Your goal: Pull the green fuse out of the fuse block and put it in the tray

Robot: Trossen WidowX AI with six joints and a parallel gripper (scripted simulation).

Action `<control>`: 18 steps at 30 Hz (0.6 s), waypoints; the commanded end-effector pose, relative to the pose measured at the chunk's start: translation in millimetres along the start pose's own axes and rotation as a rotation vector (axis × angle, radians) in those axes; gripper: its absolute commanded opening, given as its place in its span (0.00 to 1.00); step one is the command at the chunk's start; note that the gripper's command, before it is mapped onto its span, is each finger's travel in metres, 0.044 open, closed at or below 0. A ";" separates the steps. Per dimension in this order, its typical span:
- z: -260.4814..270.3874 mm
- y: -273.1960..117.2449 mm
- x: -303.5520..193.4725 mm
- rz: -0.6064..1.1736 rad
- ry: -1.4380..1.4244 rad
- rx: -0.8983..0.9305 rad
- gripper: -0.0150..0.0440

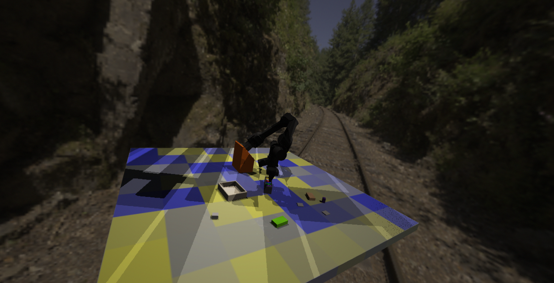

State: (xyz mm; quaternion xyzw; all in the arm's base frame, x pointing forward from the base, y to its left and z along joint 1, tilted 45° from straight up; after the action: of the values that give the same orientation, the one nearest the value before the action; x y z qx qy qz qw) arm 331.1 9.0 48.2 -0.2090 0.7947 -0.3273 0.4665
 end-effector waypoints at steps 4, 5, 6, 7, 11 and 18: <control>-1.5 6.8 1.7 0.001 0.005 -0.002 0.37; -1.7 7.8 1.9 0.001 0.005 -0.002 0.37; -2.0 8.7 2.1 0.001 0.005 -0.002 0.37; -2.2 9.6 2.3 0.001 0.005 -0.003 0.37; -3.0 13.4 3.1 0.001 0.005 -0.003 0.37; -3.4 15.2 3.4 0.001 0.005 -0.003 0.37</control>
State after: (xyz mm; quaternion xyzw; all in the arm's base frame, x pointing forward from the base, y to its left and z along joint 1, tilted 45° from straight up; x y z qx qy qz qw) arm 326.3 17.8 37.2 -0.2097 0.7952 -0.3271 0.4655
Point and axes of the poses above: the point midway between the two fingers, 35 mm back from their tips, its own y axis out along the fingers, its own z axis across the jaws, x = y × z, the point moved 8 cm from there along -y, back along the fingers, and after that the axes turned 2 degrees about y, right-handed, at the moved point
